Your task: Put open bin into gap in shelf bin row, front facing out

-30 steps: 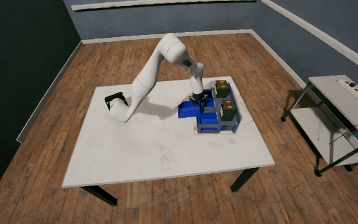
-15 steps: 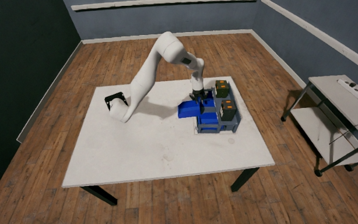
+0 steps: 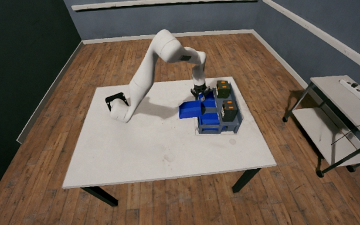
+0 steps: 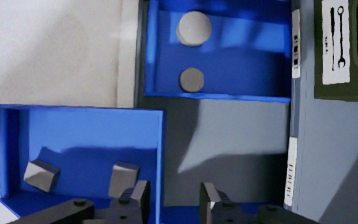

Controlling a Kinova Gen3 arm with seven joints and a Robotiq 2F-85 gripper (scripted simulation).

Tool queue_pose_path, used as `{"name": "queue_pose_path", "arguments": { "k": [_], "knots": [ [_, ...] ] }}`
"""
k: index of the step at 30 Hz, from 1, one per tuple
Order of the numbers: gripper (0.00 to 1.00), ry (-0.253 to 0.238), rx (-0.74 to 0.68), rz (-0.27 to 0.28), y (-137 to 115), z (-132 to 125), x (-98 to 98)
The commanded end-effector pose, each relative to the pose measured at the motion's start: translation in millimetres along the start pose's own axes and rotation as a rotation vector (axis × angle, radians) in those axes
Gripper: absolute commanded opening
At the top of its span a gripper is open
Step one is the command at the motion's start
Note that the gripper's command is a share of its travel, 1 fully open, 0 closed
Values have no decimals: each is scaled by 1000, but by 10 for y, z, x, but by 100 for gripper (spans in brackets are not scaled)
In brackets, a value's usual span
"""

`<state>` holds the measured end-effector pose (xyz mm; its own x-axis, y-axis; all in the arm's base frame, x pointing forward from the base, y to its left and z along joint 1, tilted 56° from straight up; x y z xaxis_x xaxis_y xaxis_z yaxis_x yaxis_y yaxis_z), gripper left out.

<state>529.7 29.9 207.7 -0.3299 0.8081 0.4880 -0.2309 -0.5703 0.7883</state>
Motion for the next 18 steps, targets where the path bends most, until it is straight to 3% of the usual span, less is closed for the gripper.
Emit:
{"name": "queue_pose_path", "arguments": {
  "k": [1, 18],
  "knots": [
    [39, 3, -1, 2, -3, 9, 20],
    [39, 3, -1, 3, -2, 21, 96]
  ]
}}
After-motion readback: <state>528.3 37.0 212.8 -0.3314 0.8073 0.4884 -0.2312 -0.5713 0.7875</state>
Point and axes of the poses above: the point where the finger pads meet when closed, its own x axis back along the fingers, its own z axis across the jaws, y = z × x, the point moved 4 cm from there along x, back along the fingers, and after that the axes turned 9 degrees about x, right-handed, at the moved point
